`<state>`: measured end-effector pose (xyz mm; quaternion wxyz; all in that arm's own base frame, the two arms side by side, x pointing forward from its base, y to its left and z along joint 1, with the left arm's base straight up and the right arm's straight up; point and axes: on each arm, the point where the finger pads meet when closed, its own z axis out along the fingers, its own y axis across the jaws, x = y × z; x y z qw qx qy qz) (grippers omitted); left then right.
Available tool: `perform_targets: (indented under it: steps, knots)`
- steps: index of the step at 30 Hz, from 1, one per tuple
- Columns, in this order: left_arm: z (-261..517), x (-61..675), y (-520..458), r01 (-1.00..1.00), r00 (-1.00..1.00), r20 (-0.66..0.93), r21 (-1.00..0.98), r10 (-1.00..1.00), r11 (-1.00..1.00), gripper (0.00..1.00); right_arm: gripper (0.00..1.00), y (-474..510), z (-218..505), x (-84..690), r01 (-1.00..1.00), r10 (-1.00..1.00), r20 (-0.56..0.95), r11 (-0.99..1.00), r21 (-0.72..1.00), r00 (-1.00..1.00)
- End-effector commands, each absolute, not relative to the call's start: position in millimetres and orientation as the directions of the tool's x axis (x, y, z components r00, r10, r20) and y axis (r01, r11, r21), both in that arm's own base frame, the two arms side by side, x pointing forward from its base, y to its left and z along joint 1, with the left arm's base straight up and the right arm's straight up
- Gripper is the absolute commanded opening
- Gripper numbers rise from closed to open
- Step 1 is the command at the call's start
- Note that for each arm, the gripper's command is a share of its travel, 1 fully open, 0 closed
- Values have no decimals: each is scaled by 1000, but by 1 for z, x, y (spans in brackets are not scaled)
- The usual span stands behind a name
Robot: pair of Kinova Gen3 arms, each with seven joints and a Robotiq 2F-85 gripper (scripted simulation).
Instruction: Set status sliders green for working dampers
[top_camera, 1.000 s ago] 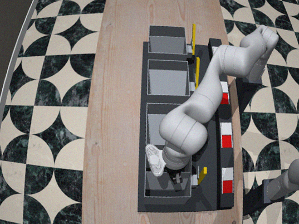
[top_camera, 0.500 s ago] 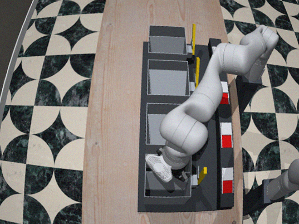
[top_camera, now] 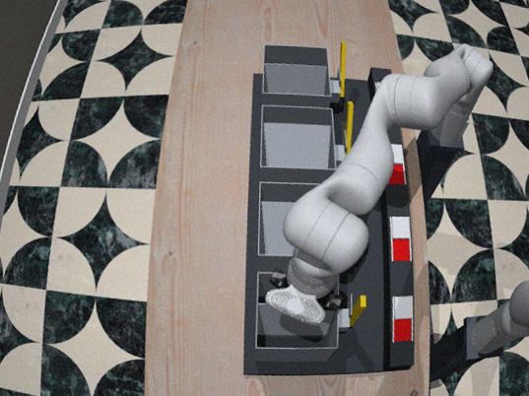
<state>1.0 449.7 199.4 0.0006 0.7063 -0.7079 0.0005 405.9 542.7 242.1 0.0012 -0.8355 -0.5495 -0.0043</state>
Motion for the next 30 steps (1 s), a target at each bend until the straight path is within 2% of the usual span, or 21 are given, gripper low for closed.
perform_targets:
  steps: [1, 16, 30]
  knots:
    - [200, 1, 450, -1000, -2, 0, 0, -1000, 2, 1000, 99, 543, 244, 406, 968, 968, 2, -251, 1, 251]
    - [200, 1, 450, -1000, -2, 0, 0, -1000, 2, 1000, 99, 543, 244, 406, 1000, 1000, 2, -17, 1, 17]
    - [200, 1, 450, -1000, -2, 0, 0, -1000, 2, 1000, 99, 543, 244, 406, 1000, 1000, 2, 22, 2, -22]
